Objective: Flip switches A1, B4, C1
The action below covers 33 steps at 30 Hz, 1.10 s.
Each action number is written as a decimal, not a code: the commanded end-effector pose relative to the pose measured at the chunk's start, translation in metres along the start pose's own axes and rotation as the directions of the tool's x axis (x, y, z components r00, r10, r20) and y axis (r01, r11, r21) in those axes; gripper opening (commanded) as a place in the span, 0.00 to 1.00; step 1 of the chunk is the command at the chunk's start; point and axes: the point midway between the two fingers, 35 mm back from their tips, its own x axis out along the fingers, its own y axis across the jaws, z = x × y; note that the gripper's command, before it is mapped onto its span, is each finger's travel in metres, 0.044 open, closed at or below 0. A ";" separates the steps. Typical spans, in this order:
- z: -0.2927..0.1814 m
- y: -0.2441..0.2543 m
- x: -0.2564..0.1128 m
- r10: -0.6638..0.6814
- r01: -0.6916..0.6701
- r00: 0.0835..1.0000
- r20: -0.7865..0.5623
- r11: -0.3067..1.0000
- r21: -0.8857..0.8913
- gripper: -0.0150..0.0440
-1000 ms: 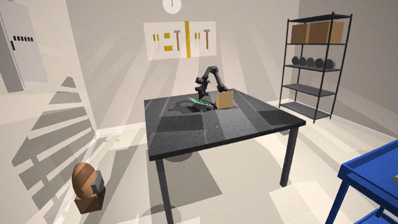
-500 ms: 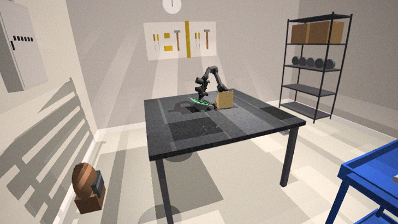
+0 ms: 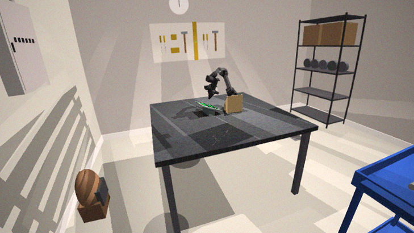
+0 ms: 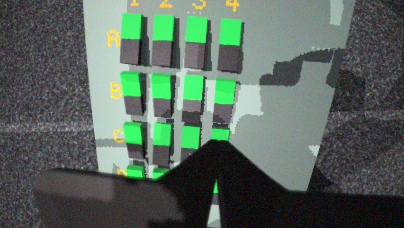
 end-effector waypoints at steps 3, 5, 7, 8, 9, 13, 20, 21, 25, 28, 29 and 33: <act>-0.002 0.007 -0.010 0.001 0.000 1.000 -0.004 1.000 0.011 0.25; -0.008 0.034 -0.010 0.005 -0.005 1.000 -0.004 1.000 0.011 0.25; -0.017 0.059 -0.010 0.003 -0.003 1.000 -0.004 1.000 0.011 0.25; -0.020 0.065 -0.010 0.002 -0.002 1.000 -0.003 1.000 0.012 0.25; -0.021 0.067 -0.010 0.001 -0.001 1.000 -0.003 1.000 0.012 0.25; -0.021 0.067 -0.010 0.001 -0.001 1.000 -0.003 1.000 0.012 0.25; -0.020 0.066 0.025 0.000 0.000 1.000 -0.028 1.000 0.013 0.25; -0.020 0.066 0.025 0.000 0.000 1.000 -0.028 1.000 0.013 0.25; -0.020 0.066 0.025 0.000 0.000 1.000 -0.028 1.000 0.013 0.25; -0.020 0.066 0.030 0.000 0.001 1.000 -0.028 1.000 0.013 0.25; -0.020 0.066 0.034 -0.001 0.001 1.000 -0.028 1.000 0.013 0.25; -0.020 0.066 0.036 -0.001 0.001 1.000 -0.028 1.000 0.013 0.25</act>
